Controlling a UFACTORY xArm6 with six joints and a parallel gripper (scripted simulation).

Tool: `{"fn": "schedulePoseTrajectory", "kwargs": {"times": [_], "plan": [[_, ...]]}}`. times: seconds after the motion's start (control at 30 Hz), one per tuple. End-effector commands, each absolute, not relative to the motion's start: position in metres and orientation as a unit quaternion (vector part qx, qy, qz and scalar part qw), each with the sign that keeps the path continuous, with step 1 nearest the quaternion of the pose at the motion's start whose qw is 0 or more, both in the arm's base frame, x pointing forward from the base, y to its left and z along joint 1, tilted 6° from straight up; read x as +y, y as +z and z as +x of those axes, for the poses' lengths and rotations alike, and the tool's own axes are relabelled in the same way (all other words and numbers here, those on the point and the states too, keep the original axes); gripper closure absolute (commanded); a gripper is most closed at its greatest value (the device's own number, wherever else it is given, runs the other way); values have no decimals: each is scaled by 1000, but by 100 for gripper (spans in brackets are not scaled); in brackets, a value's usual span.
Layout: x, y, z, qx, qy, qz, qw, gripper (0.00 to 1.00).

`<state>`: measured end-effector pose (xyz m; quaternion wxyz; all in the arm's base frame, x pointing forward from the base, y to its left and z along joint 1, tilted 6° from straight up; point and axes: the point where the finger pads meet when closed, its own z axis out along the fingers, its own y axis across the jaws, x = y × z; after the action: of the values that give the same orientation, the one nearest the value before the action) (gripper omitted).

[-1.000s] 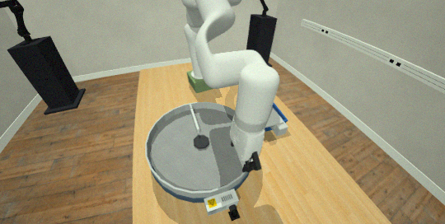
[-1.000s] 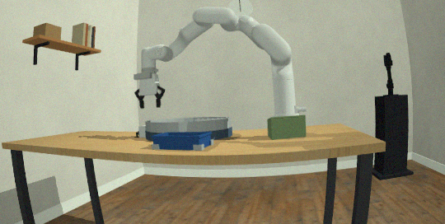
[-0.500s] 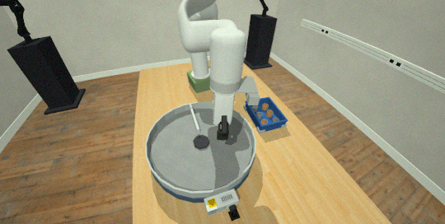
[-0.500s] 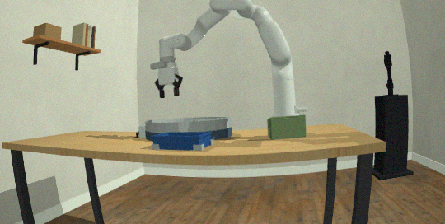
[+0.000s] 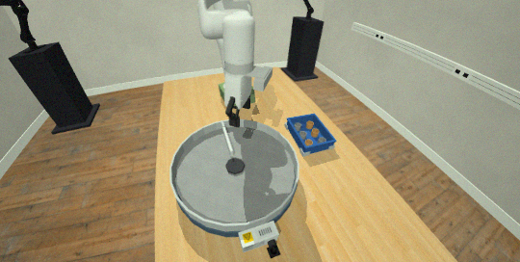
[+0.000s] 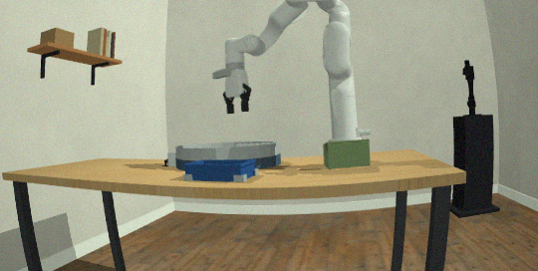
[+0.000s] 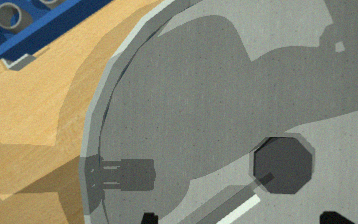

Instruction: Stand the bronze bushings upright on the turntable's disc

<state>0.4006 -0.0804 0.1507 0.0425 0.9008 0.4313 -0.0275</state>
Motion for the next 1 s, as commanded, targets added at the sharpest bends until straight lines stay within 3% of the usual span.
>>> {"fn": "schedulePoseTrajectory", "kwargs": {"times": [0.0, 0.17, 0.7, 0.73, 0.97], "plan": [[-81, 153, 376, 406, -17, 912, 52, 0], [-80, 144, 340, 367, -15, 928, 53, 0], [-80, 144, 339, 366, -14, 929, 53, 0], [-80, 144, 339, 366, -14, 929, 53, 87], [-80, 144, 339, 366, -14, 929, 53, 87]]}}
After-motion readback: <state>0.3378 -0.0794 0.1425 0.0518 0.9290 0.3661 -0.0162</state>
